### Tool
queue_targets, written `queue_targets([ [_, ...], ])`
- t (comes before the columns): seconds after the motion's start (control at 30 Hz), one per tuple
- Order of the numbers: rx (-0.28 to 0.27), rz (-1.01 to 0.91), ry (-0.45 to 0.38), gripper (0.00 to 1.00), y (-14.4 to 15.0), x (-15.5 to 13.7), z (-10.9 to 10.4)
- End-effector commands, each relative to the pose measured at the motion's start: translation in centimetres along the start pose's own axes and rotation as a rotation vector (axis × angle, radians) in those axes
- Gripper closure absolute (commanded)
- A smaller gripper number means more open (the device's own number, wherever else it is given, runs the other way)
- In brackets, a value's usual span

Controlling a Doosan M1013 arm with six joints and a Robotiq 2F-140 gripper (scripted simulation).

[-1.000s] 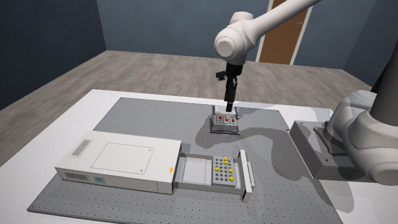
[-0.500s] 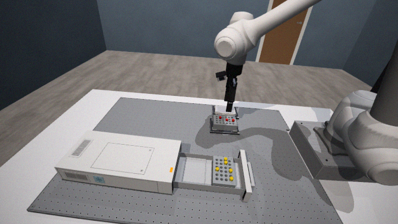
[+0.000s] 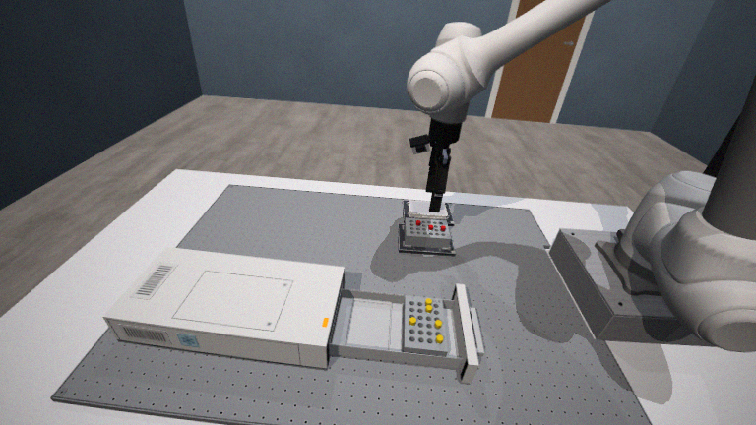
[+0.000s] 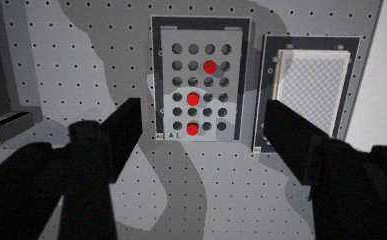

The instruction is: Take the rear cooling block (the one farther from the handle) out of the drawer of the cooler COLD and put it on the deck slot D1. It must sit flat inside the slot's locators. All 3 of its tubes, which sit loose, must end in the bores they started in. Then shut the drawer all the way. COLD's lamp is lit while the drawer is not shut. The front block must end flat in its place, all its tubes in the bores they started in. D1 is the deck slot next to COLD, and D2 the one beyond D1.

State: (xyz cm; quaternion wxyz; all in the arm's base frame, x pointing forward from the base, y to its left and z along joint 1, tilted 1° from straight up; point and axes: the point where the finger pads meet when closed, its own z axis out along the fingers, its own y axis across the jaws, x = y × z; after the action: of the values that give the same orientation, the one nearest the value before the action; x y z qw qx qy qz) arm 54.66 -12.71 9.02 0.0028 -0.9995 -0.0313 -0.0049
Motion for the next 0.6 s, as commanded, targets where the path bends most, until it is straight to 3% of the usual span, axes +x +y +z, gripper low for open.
queue_targets([
  [0.0,0.0,0.002,0.003,0.34,0.0,0.1,-0.2],
  [0.1,0.0,0.002,0.003,0.34,0.0,0.1,-0.2],
  [0.13,0.0,-0.032,0.004,0.9,-0.4,-0.3,-0.2],
  [0.57,-0.003,-0.381,0.006,0.9,-5.2,-2.0,0.1],
])
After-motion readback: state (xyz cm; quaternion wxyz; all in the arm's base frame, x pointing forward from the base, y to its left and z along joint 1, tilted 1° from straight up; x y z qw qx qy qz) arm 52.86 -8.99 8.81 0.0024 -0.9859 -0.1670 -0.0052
